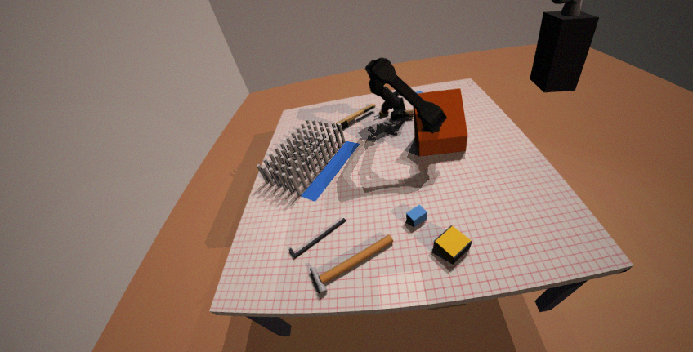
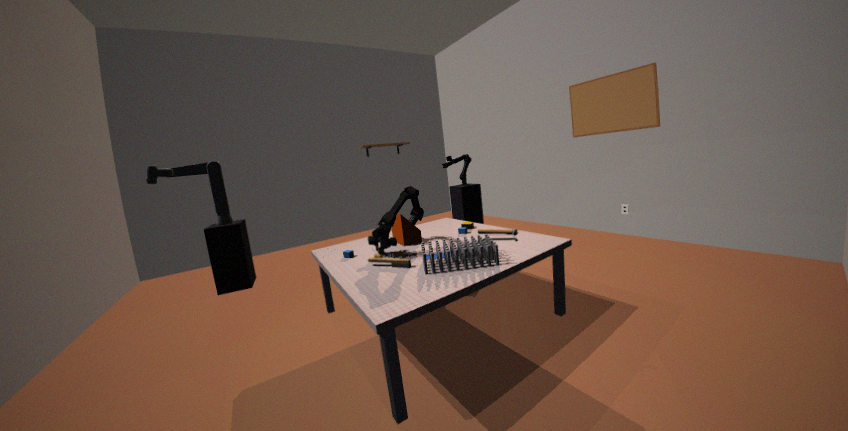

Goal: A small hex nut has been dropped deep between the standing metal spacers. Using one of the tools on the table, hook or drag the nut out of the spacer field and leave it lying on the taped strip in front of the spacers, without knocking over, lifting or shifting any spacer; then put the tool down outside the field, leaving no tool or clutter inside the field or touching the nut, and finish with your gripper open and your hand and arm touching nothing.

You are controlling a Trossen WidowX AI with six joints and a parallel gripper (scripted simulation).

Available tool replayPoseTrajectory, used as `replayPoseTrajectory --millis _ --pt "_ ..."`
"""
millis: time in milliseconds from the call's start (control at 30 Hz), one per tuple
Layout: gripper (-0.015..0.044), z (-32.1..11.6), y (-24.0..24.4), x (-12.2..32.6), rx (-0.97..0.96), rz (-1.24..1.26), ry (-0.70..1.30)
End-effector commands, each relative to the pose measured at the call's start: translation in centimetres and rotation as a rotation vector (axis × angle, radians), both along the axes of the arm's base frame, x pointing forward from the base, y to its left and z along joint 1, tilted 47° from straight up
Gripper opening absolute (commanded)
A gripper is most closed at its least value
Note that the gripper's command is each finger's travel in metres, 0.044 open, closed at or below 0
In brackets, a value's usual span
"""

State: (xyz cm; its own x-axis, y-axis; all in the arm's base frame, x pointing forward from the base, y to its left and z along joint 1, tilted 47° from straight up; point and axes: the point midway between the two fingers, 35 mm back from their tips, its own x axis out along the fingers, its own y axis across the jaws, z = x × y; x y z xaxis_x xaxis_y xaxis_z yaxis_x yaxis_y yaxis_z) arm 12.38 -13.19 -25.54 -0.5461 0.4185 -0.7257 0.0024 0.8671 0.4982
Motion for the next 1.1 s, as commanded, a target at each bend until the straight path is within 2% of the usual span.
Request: replayPoseTrajectory --millis 0,400,667,1067 --pt "0.0000 2.1 -3.2 1.0 -0.017 0.003 -0.011" --pt "0.0000 11.2 -11.8 0.9 -0.020 0.006 -0.005" --pt "0.0000 11.6 -11.9 1.2 -0.018 0.014 -0.019" --pt "0.0000 15.6 -10.4 6.3 0.008 0.173 -0.276"
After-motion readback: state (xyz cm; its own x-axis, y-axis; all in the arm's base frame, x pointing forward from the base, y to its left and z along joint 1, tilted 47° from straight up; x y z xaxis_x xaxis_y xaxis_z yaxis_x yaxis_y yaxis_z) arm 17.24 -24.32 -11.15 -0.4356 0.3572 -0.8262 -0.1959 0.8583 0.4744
